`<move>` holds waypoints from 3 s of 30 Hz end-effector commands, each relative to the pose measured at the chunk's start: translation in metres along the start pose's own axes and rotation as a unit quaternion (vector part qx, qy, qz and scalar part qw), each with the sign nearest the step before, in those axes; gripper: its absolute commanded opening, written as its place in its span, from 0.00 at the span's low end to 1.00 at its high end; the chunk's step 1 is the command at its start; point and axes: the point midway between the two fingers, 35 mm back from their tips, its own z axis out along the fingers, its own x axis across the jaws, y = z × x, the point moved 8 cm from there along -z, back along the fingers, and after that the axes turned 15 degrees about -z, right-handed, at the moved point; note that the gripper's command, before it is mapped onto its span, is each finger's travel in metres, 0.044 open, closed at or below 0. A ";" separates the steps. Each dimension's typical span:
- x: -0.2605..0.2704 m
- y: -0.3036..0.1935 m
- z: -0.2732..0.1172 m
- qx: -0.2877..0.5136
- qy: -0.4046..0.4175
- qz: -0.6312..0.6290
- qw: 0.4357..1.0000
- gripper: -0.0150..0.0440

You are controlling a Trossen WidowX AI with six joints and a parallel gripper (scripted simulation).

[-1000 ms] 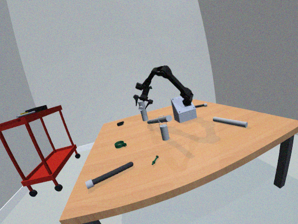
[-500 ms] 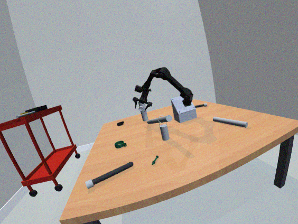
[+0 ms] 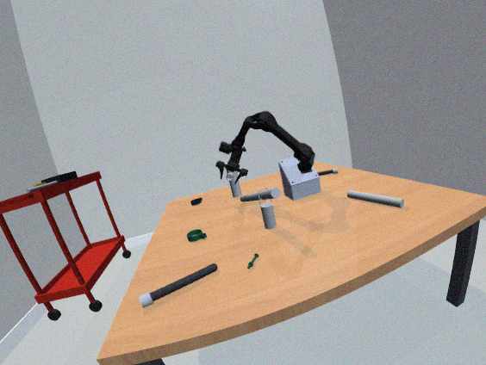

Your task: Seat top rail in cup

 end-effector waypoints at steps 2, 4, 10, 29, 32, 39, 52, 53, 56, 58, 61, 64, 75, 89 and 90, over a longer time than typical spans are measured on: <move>0.003 -0.001 0.003 0.001 0.003 0.005 1.000 0.78; 0.003 -0.001 0.003 0.001 0.003 0.005 1.000 0.69; 0.003 -0.001 0.003 0.001 0.003 0.005 1.000 0.42; 0.011 -0.003 -0.002 -0.022 -0.002 -0.035 0.999 0.25; 0.012 -0.004 -0.002 -0.025 -0.003 -0.041 0.999 0.25; 0.014 -0.005 -0.003 -0.031 -0.005 -0.052 0.998 0.25; 0.020 -0.007 -0.006 -0.048 -0.009 -0.082 0.995 0.25; 0.021 -0.007 -0.007 -0.049 -0.010 -0.085 0.995 0.25; 0.021 -0.007 -0.007 -0.050 -0.010 -0.086 0.995 0.25; 0.021 -0.007 -0.007 -0.051 -0.010 -0.087 0.995 0.25; 0.023 -0.008 -0.008 -0.056 -0.011 -0.097 0.994 0.25; 0.025 -0.009 -0.009 -0.062 -0.013 -0.108 0.992 0.25; 0.030 -0.012 -0.011 -0.074 -0.016 -0.130 0.989 0.25; 0.034 -0.014 -0.013 -0.087 -0.020 -0.154 0.984 0.25; 0.034 -0.014 -0.013 -0.087 -0.020 -0.154 0.984 0.25</move>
